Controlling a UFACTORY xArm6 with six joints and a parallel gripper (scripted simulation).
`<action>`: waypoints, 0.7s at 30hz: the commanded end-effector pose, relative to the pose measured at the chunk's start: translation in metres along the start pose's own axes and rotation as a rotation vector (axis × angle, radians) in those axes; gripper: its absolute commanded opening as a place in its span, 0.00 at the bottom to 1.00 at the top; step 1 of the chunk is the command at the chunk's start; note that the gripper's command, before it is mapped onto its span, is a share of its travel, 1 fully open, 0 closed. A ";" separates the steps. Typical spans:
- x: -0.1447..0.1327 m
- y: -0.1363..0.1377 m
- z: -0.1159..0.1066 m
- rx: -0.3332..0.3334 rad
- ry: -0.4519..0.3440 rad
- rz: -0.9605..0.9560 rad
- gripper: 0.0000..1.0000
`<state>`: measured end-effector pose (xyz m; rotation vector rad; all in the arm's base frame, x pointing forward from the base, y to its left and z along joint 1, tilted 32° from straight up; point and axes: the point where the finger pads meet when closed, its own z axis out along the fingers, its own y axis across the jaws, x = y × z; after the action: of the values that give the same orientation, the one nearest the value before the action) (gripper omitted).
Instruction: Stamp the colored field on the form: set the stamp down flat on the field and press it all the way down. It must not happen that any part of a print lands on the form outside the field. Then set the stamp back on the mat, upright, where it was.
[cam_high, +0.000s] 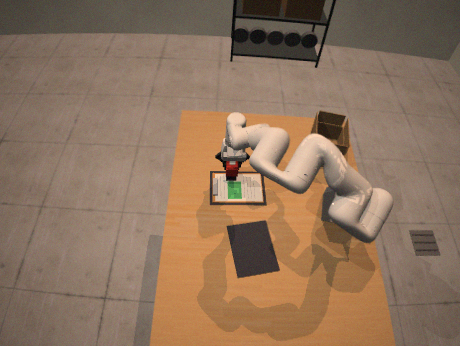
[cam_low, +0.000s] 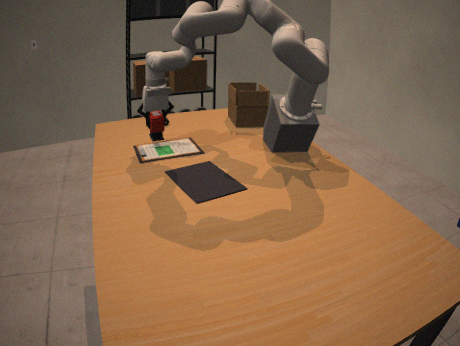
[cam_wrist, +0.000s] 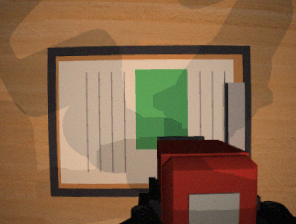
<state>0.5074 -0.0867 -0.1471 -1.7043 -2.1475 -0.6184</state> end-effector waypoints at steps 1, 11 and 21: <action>-0.008 0.006 0.000 0.003 0.005 -0.002 0.34; -0.004 0.005 -0.001 0.003 0.005 -0.002 0.34; 0.040 -0.007 -0.007 0.003 0.005 -0.002 0.34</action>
<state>0.5023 -0.0749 -0.1391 -1.6933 -2.1407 -0.6150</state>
